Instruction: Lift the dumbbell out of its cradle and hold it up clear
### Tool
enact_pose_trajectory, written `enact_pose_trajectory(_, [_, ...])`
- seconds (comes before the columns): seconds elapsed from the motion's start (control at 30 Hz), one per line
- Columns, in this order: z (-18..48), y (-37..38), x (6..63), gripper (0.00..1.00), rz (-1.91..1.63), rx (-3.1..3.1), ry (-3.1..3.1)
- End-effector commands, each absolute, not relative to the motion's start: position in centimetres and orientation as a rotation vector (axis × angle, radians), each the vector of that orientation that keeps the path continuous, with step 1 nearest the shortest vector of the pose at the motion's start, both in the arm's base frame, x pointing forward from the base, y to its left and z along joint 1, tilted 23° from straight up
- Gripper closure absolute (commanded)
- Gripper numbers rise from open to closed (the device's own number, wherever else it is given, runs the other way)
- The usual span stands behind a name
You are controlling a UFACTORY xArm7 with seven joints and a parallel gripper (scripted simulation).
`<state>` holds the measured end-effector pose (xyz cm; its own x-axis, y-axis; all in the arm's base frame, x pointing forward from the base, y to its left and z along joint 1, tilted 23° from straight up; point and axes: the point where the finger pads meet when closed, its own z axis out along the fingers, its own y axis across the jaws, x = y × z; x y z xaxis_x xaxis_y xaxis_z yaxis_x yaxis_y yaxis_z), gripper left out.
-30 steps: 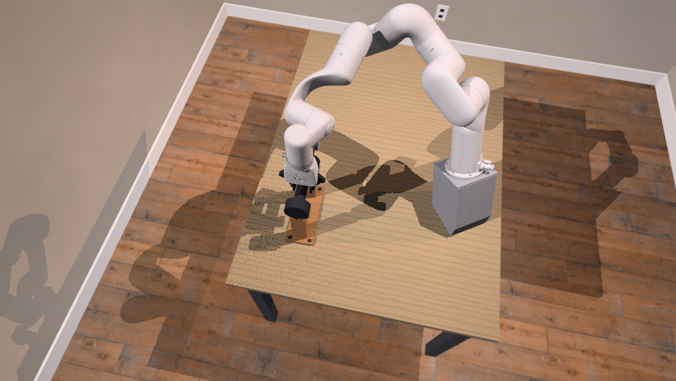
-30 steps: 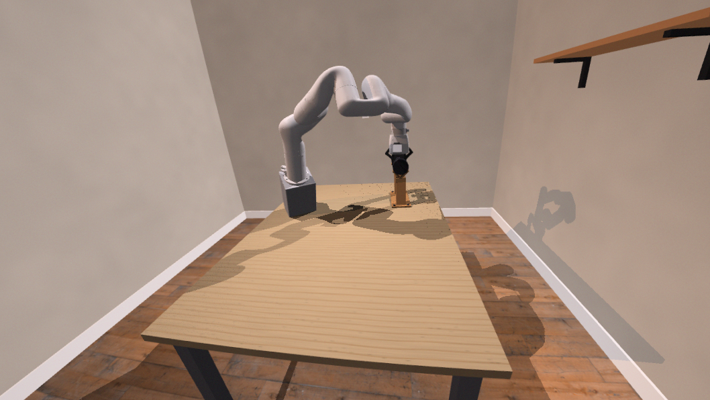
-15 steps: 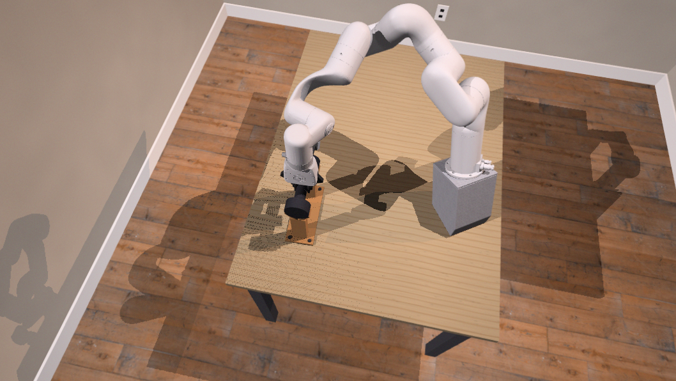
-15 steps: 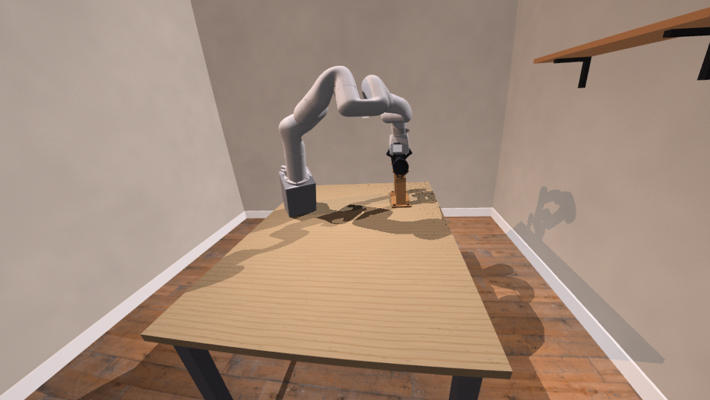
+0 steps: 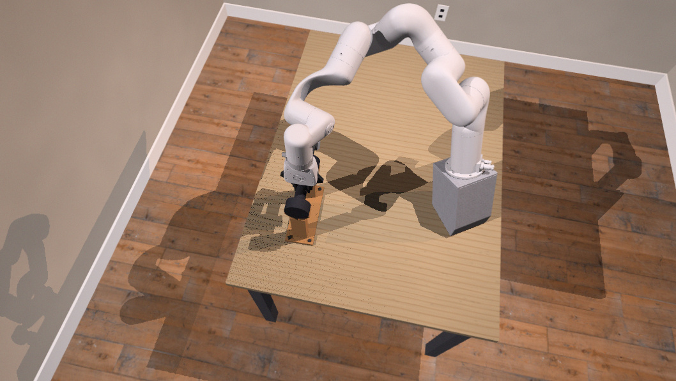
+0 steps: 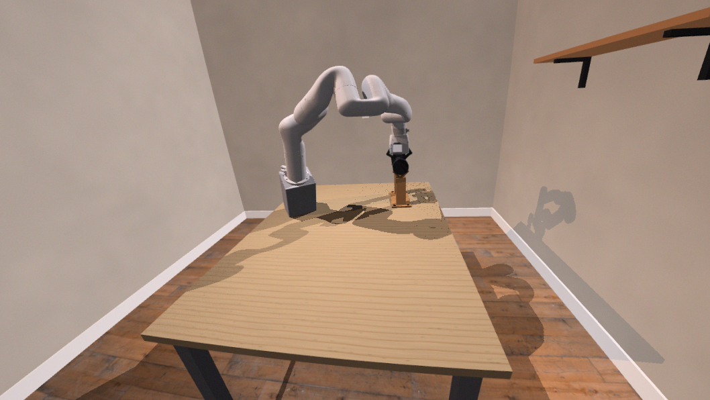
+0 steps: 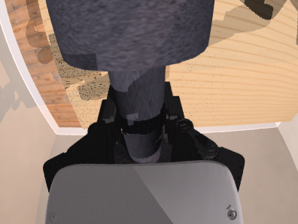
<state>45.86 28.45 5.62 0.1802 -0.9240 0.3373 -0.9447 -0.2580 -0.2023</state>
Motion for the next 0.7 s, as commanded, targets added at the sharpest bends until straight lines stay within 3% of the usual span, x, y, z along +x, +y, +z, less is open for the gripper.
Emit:
enact_pose_trajectory(0.0, [5.7, 28.6, 45.8, 1.00, 0.615, 2.377, -1.879])
enact_pose_trajectory(0.67, [6.8, 29.0, 45.5, 1.00, 0.615, 2.377, -1.879])
